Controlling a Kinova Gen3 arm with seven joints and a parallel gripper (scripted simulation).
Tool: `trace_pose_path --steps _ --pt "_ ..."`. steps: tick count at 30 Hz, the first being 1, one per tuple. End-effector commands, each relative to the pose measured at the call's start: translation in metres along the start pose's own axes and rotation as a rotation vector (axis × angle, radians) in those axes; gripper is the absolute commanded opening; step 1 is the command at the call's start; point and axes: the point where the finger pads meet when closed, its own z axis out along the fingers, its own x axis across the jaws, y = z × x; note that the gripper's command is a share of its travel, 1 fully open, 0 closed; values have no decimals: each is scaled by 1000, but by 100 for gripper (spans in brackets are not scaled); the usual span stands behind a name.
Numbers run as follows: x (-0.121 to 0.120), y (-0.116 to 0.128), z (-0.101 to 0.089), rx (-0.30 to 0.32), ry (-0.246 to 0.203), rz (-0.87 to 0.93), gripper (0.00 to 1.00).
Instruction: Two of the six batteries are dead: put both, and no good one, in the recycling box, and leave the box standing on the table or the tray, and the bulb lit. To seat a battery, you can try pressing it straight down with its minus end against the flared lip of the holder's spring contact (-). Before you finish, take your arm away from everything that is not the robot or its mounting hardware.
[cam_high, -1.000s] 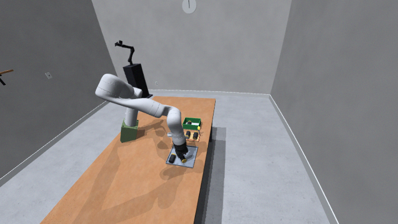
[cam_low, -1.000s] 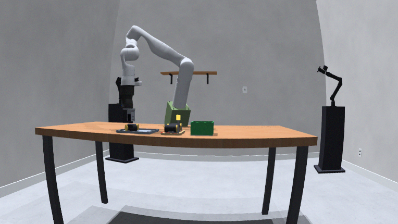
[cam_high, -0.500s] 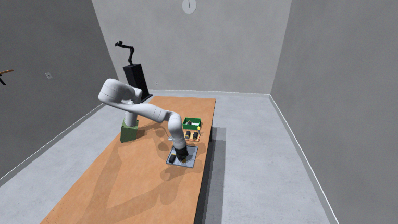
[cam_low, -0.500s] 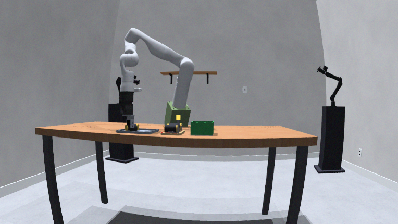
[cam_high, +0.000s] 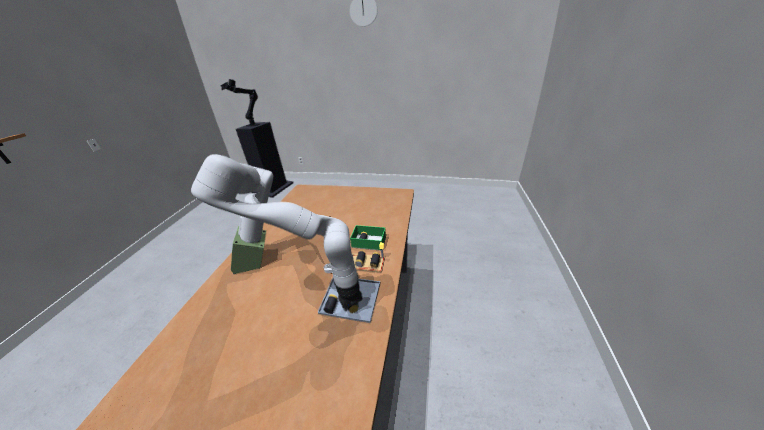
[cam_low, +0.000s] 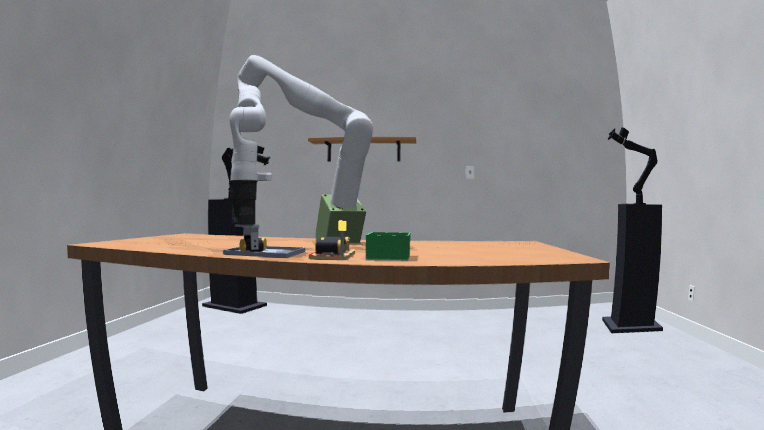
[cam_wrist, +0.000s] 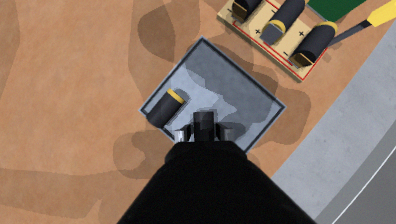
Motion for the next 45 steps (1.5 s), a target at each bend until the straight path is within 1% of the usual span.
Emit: trace_pose_path --steps 1,5,6,37,42,45 --pt "1 0 0 1 1 -1 90" --pt "1 0 0 1 1 -1 90" --pt "1 0 0 1 1 -1 57" --pt "1 0 0 1 1 -1 57" --pt "1 0 -4 1 1 -1 57" --pt "1 0 -15 1 1 -1 57"
